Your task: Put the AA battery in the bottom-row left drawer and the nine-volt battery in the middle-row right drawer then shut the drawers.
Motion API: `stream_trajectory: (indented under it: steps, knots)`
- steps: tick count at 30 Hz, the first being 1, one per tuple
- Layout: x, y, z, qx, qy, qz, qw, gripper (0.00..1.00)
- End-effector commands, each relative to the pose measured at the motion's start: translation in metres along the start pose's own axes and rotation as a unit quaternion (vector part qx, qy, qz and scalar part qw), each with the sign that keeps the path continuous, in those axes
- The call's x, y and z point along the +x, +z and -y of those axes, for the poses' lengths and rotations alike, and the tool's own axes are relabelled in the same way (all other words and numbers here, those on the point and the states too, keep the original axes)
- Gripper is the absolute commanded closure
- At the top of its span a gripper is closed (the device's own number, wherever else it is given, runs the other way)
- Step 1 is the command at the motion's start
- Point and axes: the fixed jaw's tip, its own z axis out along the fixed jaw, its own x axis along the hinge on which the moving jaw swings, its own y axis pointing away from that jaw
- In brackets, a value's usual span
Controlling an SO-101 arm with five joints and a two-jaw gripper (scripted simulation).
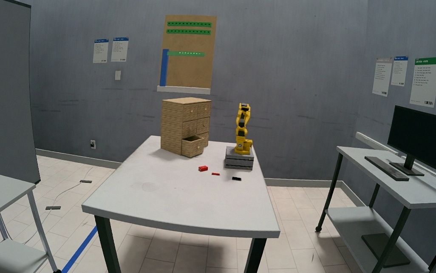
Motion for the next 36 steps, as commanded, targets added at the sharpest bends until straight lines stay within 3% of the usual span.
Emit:
stream_trajectory:
  steps: [1, 15, 23, 30, 32, 36]
  knots:
    - [-0.001, -0.001, -0.001, -0.004, -0.002, 0.004, 1.000, 0.79]
    - [-0.001, -0.001, -0.001, -0.004, -0.002, 0.004, 1.000, 0.79]
    - [-0.007, 0.028, -0.001, -0.017, -0.123, -0.083, 0.989, 0.79]
    - [-0.004, 0.058, 0.000, -0.045, -0.226, -0.156, 0.960, 0.79]
    - [-0.004, 0.058, 0.000, -0.045, -0.226, -0.156, 0.960, 0.79]
    - [0.001, 0.077, 0.000, -0.069, -0.282, -0.195, 0.937, 0.79]
